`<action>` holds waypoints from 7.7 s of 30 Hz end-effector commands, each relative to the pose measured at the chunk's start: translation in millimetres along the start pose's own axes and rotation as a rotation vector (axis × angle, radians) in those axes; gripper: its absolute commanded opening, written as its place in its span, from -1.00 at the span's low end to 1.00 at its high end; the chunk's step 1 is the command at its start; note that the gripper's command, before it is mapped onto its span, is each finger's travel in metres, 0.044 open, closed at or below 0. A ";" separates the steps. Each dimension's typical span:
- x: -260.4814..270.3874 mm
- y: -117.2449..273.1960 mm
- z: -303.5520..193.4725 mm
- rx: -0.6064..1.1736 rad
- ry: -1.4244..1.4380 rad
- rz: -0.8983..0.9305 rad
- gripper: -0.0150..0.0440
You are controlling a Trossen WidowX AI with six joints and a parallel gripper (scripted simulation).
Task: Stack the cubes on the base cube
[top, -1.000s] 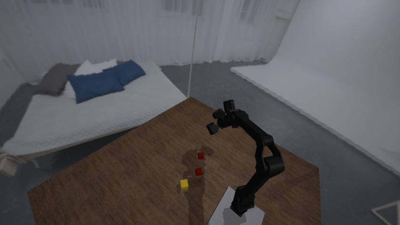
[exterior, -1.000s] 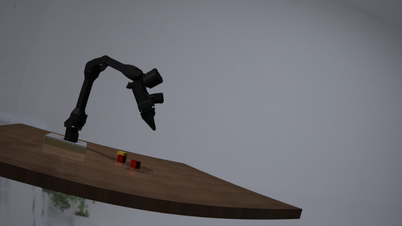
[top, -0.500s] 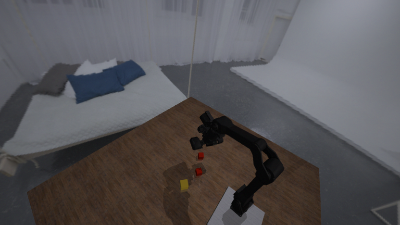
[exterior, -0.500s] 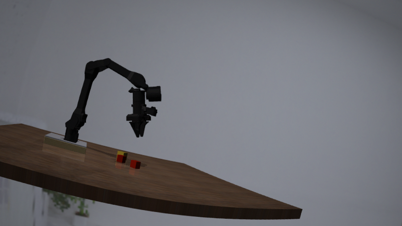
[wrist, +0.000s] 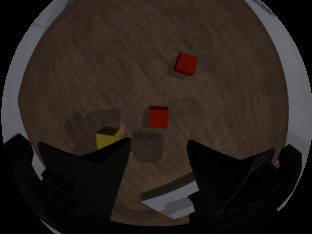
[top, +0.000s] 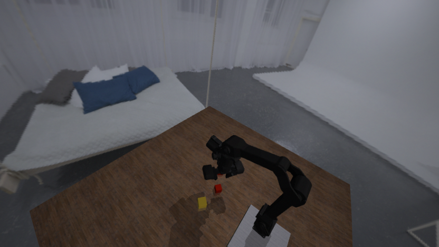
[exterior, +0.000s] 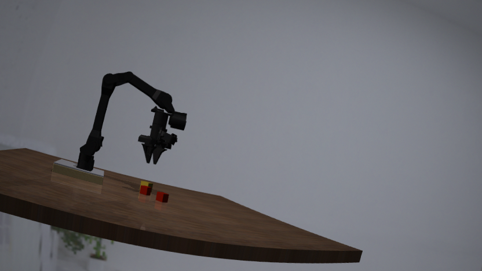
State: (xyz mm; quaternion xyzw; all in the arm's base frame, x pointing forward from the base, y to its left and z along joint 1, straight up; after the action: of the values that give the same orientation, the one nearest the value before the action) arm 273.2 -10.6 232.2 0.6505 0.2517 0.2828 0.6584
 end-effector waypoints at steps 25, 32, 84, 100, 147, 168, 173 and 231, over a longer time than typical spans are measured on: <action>-1.9 -84.2 -1.9 0.005 -0.006 -0.013 0.41; -1.9 -95.7 -1.8 0.005 -0.006 -0.013 0.41; 2.2 -15.7 0.1 0.005 -0.006 -0.013 -0.14; 22.6 -8.3 -10.3 0.007 0.154 -0.011 -0.14; 101.6 -46.5 -64.7 0.012 0.770 0.000 -0.14; 101.6 -65.8 -65.5 0.012 0.769 0.000 -0.14; 101.6 -66.1 -65.5 0.012 0.768 0.000 -0.14; 15.4 -7.9 73.4 -0.010 0.001 -0.010 0.41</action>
State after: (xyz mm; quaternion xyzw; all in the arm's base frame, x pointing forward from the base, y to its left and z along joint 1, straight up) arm 334.6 -30.4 224.9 0.6300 0.2830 0.3164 0.6503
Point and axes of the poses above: the point midway between the two fingers, 35 mm back from their tips, its own y axis back along the fingers, its own x axis across the jaws, z = x × y, the point moved 10 cm from there along y, back along the fingers, and after that the axes turned 12 degrees about -y, right-handed, at the moved point
